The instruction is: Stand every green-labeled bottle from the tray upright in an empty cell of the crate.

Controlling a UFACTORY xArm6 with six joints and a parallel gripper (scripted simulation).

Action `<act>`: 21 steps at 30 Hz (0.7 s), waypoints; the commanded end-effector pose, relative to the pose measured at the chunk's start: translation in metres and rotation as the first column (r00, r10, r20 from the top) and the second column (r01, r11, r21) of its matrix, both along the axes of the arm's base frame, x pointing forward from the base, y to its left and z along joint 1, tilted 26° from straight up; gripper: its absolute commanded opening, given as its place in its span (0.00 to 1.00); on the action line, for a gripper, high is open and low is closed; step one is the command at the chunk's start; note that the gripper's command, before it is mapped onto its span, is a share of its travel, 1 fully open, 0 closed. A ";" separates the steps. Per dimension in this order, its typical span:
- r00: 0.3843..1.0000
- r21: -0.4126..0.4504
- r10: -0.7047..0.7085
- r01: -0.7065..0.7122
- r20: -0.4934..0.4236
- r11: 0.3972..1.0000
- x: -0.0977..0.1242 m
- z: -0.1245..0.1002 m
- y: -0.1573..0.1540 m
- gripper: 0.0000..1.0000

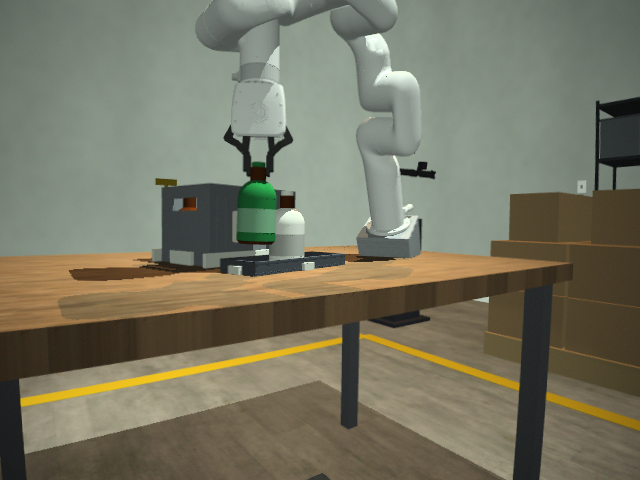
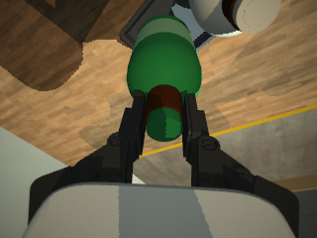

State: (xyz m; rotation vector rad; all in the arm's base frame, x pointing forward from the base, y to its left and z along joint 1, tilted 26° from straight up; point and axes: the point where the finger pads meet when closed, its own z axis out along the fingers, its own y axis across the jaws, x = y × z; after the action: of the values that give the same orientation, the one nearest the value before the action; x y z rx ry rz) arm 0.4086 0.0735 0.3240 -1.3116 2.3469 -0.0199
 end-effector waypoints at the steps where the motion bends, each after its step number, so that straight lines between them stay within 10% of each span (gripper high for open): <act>1: 1.000 0.000 0.000 0.000 0.004 1.000 -0.002 0.006 -0.001 0.00; 21: 1.000 0.000 0.000 0.000 0.004 1.000 -0.009 0.023 -0.005 0.00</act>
State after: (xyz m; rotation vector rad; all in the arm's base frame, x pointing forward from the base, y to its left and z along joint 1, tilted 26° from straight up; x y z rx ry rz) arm 0.4004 0.0691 0.3436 -1.3115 2.3467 -0.0201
